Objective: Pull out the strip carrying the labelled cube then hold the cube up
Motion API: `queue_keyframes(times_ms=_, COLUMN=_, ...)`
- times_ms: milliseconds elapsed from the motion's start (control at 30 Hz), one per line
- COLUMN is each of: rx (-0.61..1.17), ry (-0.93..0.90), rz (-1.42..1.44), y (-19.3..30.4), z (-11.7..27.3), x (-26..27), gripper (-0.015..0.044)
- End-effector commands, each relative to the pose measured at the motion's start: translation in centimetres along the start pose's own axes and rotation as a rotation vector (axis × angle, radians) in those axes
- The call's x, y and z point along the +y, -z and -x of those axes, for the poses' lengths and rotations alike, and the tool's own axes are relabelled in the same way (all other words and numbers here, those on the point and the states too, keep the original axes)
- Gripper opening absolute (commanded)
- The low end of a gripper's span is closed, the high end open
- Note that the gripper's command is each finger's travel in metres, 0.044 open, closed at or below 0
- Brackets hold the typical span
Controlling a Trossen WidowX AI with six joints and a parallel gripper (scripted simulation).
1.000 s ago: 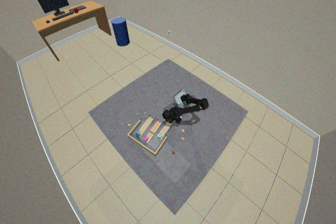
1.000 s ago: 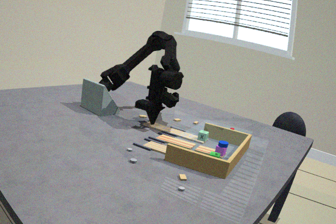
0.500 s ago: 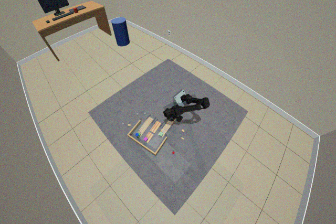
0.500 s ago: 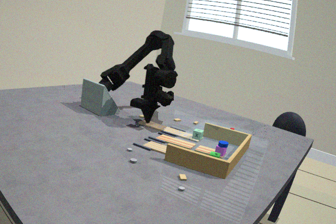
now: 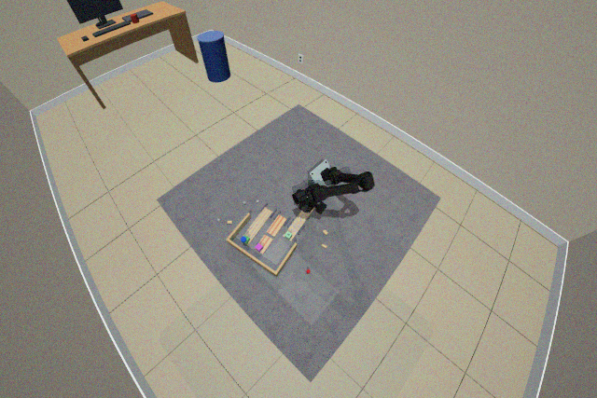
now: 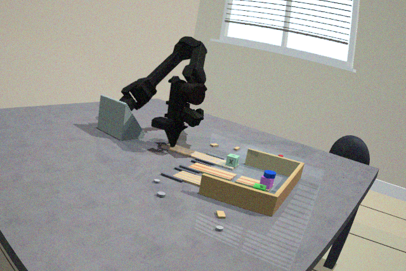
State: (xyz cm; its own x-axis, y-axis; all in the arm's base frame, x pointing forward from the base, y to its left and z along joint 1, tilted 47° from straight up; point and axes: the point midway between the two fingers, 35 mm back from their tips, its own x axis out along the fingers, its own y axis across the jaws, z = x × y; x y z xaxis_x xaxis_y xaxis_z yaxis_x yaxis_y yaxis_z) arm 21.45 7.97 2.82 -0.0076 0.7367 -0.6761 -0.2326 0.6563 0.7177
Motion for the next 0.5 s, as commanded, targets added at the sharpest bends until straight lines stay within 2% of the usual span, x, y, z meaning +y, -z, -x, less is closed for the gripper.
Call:
queue_keyframes(times_ms=0, rx=0.032, ry=-0.004, rz=-0.013, y=1.4, z=-0.5, x=0.0, gripper=0.0000)
queue_keyframes(times_ms=467, rx=0.033, ry=-0.004, rz=-0.014, y=3.2, z=-0.5, x=0.0, gripper=0.0000)
